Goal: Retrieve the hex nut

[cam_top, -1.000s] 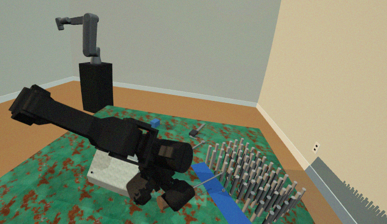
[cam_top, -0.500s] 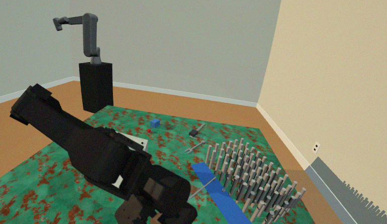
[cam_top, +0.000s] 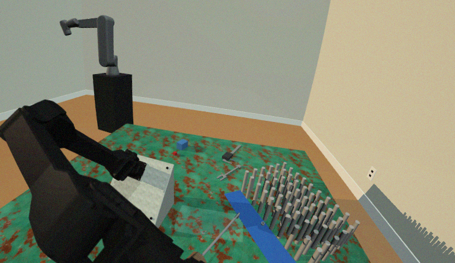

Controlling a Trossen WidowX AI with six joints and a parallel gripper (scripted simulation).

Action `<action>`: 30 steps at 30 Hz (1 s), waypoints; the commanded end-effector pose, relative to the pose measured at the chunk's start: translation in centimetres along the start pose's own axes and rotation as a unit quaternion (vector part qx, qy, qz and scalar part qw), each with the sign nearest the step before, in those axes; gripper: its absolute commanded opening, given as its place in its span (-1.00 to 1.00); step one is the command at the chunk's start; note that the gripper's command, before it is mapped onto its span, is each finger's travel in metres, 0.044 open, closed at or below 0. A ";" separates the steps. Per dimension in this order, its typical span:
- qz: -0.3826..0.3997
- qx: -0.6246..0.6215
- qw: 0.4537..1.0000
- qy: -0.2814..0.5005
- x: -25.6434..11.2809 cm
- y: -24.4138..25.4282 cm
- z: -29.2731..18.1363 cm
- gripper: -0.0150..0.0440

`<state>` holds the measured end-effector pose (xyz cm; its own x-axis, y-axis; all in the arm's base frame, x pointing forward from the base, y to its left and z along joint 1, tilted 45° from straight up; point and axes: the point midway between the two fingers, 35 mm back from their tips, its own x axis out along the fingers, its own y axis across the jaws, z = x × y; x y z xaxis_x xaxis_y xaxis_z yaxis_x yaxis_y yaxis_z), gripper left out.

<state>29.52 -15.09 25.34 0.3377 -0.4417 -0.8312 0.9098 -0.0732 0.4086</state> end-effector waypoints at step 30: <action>0.011 -0.102 0.994 0.040 -4.1 0.3 7.6 -0.49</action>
<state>26.28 -19.99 31.83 0.3606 -0.3767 -0.8532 0.9321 0.1135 0.3439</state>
